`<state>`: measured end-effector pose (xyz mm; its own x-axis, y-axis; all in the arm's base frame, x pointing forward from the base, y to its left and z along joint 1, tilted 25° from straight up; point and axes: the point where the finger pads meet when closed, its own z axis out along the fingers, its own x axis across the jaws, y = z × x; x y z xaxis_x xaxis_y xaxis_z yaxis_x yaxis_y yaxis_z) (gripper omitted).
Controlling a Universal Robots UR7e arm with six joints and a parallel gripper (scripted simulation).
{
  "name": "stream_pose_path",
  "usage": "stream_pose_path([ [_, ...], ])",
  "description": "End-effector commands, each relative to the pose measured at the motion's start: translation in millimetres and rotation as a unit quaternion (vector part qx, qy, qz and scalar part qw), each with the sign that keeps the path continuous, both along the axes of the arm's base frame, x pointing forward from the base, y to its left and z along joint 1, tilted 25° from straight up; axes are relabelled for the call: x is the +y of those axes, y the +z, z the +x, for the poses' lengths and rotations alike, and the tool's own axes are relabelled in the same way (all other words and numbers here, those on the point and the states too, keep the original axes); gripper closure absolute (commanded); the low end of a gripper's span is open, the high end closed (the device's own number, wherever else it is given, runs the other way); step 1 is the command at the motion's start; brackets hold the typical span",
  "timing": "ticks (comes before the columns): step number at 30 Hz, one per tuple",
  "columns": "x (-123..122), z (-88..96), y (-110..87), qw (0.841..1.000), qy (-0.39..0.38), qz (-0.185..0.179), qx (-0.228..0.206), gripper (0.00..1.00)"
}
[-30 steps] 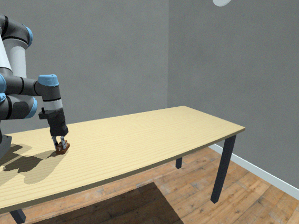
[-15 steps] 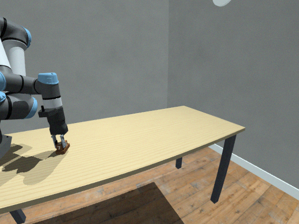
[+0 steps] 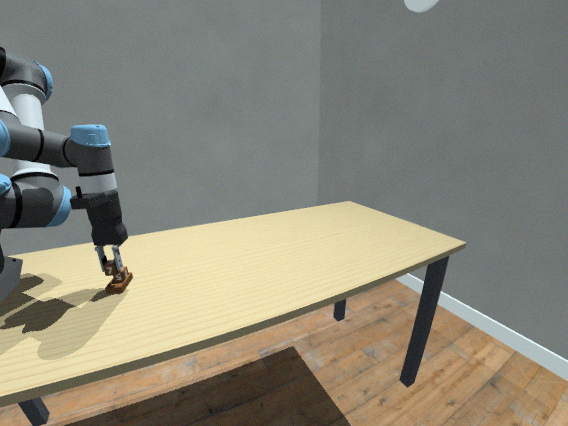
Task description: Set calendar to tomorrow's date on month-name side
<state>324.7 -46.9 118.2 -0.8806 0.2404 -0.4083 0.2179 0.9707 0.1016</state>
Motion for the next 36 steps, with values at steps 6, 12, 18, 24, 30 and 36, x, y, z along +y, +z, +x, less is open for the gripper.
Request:
stream_pose_path([
  [6, -0.2, -14.7, 29.0, 1.000, 0.002, 0.003, -0.002, 0.43],
  [12, -0.3, -21.7, 43.9, 1.000, 0.002, 0.003, -0.002, 0.43],
  [18, -0.4, -24.8, 50.7, 1.000, 0.002, 0.003, -0.002, 0.43],
  [24, -0.4, -27.1, 55.6, 1.000, 0.002, 0.003, -0.002, 0.43],
  [30, -0.4, -27.4, 56.2, 1.000, 0.002, 0.003, -0.002, 0.43],
  [36, -0.4, -27.4, 56.2, 1.000, 0.002, 0.003, -0.002, 0.43],
])
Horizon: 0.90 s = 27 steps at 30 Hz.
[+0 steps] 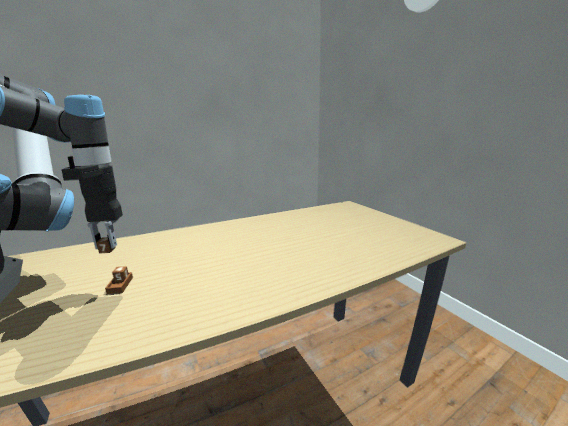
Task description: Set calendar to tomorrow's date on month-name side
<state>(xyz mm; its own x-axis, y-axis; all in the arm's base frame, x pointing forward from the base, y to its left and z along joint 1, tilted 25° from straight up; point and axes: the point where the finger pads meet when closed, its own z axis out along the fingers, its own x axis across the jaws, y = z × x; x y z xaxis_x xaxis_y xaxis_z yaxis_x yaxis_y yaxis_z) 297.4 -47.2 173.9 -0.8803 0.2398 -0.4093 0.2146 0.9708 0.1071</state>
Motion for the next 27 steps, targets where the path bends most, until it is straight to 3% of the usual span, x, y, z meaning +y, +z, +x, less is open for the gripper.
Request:
stream_pose_path([
  [1, -0.1, -0.1, 0.5, 1.000, 0.000, 0.000, 0.000, 0.43],
  [16, 0.6, 0.9, 0.8, 1.000, 0.016, -0.007, 0.000, 0.43],
  [27, 4.2, 5.5, 2.4, 0.995, 0.086, -0.039, 0.001, 0.43],
])
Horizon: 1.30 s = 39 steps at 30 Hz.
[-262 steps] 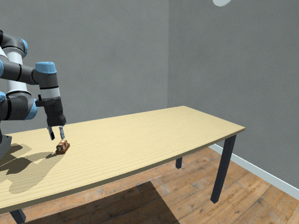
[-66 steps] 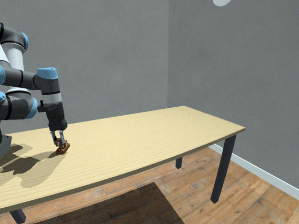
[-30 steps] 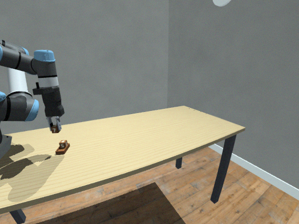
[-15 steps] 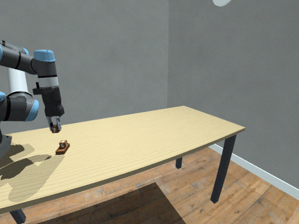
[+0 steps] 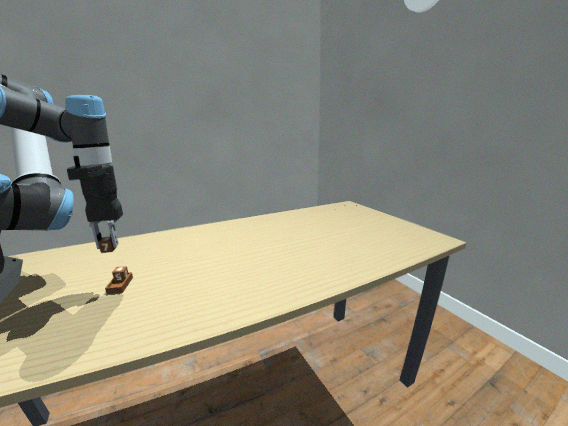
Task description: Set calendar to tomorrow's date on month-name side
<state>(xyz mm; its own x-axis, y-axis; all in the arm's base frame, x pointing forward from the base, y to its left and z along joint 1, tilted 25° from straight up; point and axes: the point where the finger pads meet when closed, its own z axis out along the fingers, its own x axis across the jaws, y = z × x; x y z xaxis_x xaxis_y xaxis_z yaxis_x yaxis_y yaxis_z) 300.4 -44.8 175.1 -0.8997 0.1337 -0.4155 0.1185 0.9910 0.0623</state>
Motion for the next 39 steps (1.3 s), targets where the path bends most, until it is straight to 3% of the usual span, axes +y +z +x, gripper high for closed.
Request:
stream_pose_path([
  [1, 2.4, 3.2, 1.3, 0.999, 0.047, -0.021, 0.000, 0.43],
  [9, 6.8, 7.9, 2.9, 0.991, 0.119, -0.054, 0.002, 0.43],
  [20, 17.7, 17.1, 5.8, 0.959, 0.260, -0.117, 0.004, 0.43],
  [23, 18.1, 17.3, 5.9, 0.957, 0.264, -0.119, 0.004, 0.43],
  [26, 23.3, 20.8, 7.0, 0.936, 0.320, -0.144, 0.004, 0.43],
  [34, 31.5, 25.5, 8.5, 0.900, 0.398, -0.179, 0.004, 0.43],
  [35, 33.8, 26.7, 8.8, 0.889, 0.418, -0.188, 0.004, 0.43],
  [36, 33.8, 26.7, 8.8, 0.889, 0.418, -0.188, 0.004, 0.43],
  [38, 37.5, 28.4, 9.3, 0.870, 0.449, -0.202, 0.004, 0.43],
  [39, 37.5, 28.4, 9.3, 0.870, 0.449, -0.202, 0.004, 0.43],
])
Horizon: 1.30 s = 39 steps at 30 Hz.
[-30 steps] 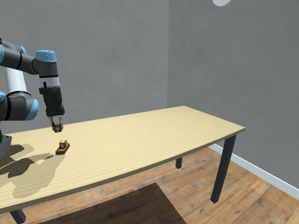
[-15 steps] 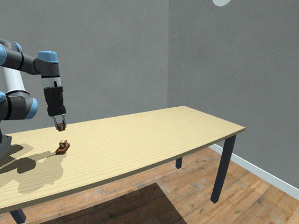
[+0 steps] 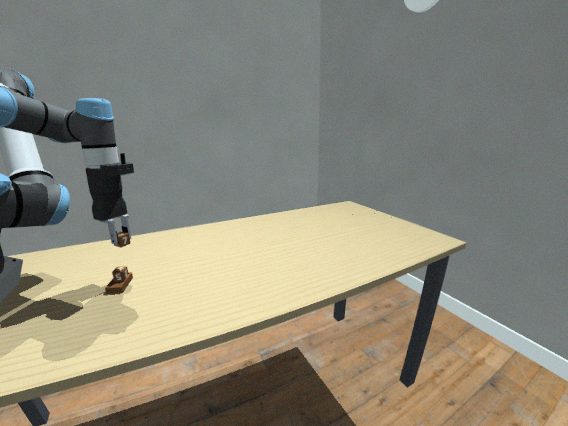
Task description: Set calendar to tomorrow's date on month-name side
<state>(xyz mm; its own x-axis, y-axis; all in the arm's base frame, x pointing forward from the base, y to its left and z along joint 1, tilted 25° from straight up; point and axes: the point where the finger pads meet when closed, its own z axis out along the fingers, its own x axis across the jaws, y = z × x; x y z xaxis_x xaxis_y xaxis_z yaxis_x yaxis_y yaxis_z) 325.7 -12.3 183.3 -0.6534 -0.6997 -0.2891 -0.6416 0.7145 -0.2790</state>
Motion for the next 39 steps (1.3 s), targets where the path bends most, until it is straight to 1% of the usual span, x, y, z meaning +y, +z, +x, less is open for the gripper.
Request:
stream_pose_path([
  [1, 5.0, 3.0, 1.2, 0.998, 0.057, -0.022, -0.001, 0.43],
  [2, 6.1, 3.5, 1.3, 0.997, 0.067, -0.026, -0.001, 0.43],
  [4, 10.9, 5.5, 1.9, 0.993, 0.111, -0.046, -0.001, 0.43],
  [9, 16.7, 7.5, 2.4, 0.985, 0.161, -0.068, -0.001, 0.43],
  [13, 22.4, 9.2, 2.9, 0.974, 0.209, -0.089, -0.001, 0.43],
  [16, 27.5, 10.5, 3.2, 0.962, 0.251, -0.107, -0.001, 0.43],
  [19, 28.3, 10.7, 3.2, 0.960, 0.257, -0.110, -0.001, 0.43],
  [21, 34.1, 11.8, 3.4, 0.944, 0.303, -0.130, -0.001, 0.43],
  [22, 34.4, 11.9, 3.4, 0.943, 0.305, -0.131, -0.001, 0.43],
  [25, 39.6, 12.7, 3.5, 0.927, 0.345, -0.149, -0.001, 0.43],
  [26, 40.6, 12.8, 3.6, 0.924, 0.352, -0.152, -0.001, 0.43],
  [27, 42.7, 13.1, 3.6, 0.916, 0.368, -0.159, -0.001, 0.43],
  [30, 46.8, 13.5, 3.6, 0.901, 0.398, -0.172, -0.001, 0.43],
  [33, 51.9, 13.8, 3.5, 0.881, 0.435, -0.188, -0.001, 0.43],
  [35, 51.9, 13.8, 3.5, 0.881, 0.435, -0.188, -0.001, 0.43],
  [36, 53.1, 13.8, 3.5, 0.876, 0.443, -0.192, -0.001, 0.43],
  [38, 58.7, 13.9, 3.3, 0.851, 0.482, -0.209, -0.002, 0.43],
  [39, 59.3, 13.9, 3.3, 0.848, 0.486, -0.211, -0.002, 0.43],
])
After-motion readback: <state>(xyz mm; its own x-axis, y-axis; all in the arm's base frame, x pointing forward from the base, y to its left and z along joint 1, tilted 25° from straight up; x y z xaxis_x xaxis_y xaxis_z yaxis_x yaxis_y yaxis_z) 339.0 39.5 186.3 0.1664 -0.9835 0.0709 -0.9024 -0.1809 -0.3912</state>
